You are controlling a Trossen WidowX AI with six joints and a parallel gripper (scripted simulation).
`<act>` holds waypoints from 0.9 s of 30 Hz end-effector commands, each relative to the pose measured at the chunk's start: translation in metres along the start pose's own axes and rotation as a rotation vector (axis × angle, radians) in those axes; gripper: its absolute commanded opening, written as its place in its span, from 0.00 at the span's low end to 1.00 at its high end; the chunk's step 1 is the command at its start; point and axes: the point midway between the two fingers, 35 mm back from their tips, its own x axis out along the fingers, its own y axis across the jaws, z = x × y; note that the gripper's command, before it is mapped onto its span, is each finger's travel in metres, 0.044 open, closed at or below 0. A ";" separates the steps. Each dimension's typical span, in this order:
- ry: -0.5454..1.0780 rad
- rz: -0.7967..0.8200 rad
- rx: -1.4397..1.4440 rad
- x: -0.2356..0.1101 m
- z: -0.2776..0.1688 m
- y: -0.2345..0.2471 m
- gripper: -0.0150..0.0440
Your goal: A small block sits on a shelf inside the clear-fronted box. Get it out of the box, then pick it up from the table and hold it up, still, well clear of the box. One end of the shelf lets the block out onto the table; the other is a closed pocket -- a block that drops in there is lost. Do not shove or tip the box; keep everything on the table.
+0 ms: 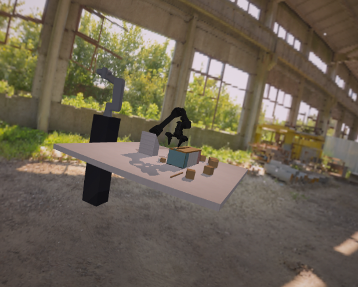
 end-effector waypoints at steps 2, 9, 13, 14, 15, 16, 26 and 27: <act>0.002 0.002 -0.008 -0.013 -0.003 0.000 0.93; -0.046 -0.031 0.483 -0.009 -0.010 0.000 0.74; -0.100 -0.033 0.913 -0.010 -0.017 0.001 0.74; -0.115 -0.029 1.022 -0.009 -0.019 0.002 0.74; -0.130 -0.025 1.132 -0.009 -0.021 0.003 0.74; -0.145 -0.019 1.241 -0.009 -0.023 0.004 0.74; -0.279 0.087 2.115 -0.006 -0.038 0.013 0.74; -0.287 0.098 2.174 -0.006 -0.039 0.014 0.74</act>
